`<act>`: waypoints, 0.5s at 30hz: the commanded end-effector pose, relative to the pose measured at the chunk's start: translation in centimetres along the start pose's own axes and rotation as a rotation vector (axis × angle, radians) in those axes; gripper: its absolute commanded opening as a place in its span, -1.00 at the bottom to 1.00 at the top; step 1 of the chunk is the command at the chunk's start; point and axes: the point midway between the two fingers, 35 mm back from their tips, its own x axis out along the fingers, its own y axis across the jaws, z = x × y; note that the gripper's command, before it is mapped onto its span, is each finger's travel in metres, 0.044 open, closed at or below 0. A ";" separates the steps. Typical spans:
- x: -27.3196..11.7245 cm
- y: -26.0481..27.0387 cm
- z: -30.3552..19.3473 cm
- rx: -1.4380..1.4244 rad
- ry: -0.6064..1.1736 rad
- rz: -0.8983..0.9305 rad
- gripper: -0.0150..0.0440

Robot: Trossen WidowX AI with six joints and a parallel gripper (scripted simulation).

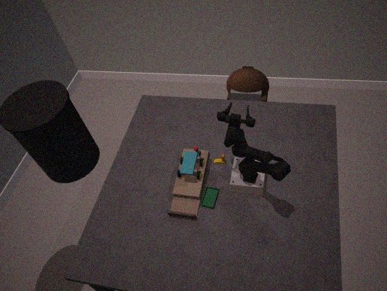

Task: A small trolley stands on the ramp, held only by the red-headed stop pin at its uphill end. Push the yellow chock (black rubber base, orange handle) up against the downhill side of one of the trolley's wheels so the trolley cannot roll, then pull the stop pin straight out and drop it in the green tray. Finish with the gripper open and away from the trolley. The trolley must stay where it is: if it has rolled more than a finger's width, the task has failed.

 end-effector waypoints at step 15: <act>0.7 9.5 -7.5 -1.093 0.158 0.531 0.15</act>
